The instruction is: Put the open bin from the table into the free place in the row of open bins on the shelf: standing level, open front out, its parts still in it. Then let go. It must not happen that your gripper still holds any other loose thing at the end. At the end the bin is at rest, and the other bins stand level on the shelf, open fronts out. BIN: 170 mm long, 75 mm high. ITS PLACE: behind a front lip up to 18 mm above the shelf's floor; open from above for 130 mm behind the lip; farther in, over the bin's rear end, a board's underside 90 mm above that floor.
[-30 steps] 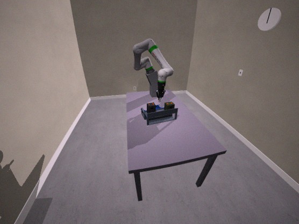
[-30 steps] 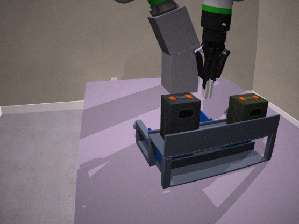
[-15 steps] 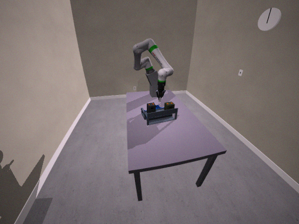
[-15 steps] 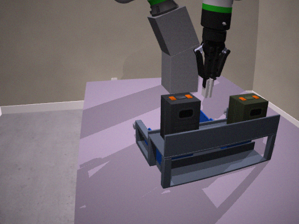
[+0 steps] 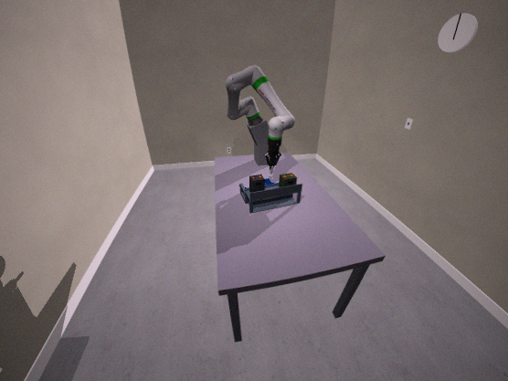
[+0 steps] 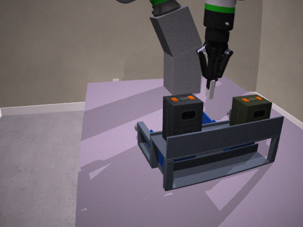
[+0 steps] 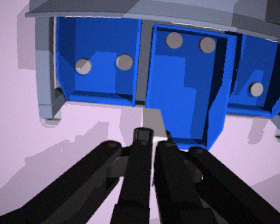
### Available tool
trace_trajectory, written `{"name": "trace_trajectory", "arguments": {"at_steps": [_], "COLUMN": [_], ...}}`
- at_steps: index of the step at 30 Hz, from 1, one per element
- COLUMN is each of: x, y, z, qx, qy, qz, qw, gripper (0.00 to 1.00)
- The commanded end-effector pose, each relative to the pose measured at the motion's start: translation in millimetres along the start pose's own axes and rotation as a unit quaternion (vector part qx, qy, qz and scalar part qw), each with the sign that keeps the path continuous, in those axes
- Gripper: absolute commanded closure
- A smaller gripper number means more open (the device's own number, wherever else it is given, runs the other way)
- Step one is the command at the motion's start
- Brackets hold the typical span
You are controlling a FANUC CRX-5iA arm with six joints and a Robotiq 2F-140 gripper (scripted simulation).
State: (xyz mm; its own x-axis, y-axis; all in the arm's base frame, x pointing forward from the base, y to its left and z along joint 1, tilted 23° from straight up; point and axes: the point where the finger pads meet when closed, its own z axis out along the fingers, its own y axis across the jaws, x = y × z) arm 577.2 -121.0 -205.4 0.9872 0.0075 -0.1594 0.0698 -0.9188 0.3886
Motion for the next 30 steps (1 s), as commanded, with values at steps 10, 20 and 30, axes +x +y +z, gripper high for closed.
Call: {"name": "trace_trajectory", "arguments": {"at_steps": [10, 20, 30], "x": [0, 0, -18], "y": [0, 0, 32], "z": [0, 0, 9], "qx": [0.000, 0.000, -0.022], "qy": [0.000, 0.000, 0.017], "qz": [0.000, 0.000, -0.170], "qw": [1.000, 1.000, 0.985], "gripper": [1.00, 1.00, 1.00]}}
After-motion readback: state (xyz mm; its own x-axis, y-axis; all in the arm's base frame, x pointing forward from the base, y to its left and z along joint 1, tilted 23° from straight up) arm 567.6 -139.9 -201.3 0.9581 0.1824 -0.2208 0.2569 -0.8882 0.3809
